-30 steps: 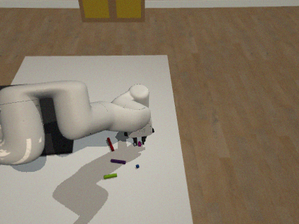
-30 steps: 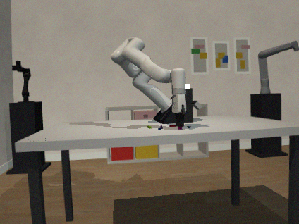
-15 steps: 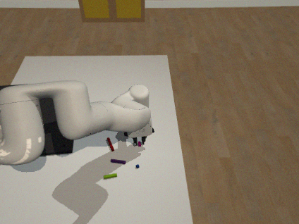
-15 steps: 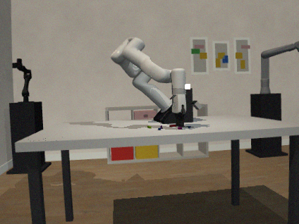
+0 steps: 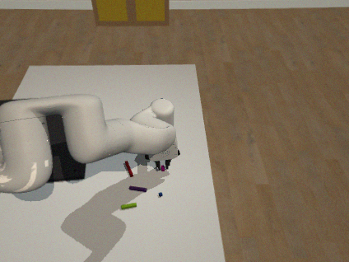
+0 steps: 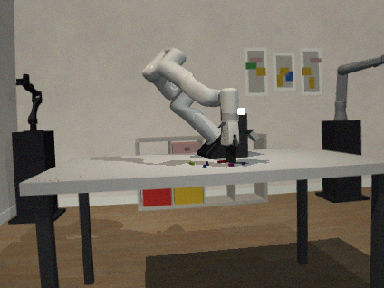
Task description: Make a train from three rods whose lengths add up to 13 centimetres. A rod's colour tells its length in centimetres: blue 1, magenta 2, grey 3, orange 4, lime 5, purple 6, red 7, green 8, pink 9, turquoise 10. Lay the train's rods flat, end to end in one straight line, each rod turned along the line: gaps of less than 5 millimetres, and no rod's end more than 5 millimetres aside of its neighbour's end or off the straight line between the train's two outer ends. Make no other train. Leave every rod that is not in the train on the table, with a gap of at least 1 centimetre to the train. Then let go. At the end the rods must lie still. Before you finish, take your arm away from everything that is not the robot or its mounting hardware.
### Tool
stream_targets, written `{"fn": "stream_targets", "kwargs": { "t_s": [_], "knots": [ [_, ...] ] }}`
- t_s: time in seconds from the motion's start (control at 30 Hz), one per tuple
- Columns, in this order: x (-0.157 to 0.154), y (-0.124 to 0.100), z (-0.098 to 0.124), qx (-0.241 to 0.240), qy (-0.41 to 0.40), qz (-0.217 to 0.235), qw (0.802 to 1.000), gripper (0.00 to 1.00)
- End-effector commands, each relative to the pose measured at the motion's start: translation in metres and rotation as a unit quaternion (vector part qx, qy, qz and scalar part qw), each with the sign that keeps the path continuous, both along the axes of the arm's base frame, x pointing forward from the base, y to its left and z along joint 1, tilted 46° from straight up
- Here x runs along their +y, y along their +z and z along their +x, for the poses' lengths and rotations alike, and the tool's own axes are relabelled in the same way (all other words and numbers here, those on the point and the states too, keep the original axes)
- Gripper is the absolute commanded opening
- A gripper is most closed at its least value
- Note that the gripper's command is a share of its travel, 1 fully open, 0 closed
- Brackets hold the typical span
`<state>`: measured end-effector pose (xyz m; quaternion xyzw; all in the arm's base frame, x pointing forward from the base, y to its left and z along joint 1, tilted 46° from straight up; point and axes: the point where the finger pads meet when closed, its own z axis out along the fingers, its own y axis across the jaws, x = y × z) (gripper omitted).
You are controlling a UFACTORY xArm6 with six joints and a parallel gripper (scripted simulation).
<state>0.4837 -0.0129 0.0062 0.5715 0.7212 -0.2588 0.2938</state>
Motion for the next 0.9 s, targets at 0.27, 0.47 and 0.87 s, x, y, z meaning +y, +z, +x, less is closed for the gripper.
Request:
{"fn": "stream_targets", "kwargs": {
  "t_s": [0.27, 0.47, 0.87],
  "knots": [
    [-0.003, -0.0031, 0.0018, -0.001, 0.001, 0.001, 1.0, 0.24],
    [-0.0065, -0.0065, 0.0024, -0.001, 0.001, 0.001, 1.0, 0.24],
    [-0.0086, -0.0086, 0.0028, -0.001, 0.001, 0.001, 1.0, 0.24]
  ]
}}
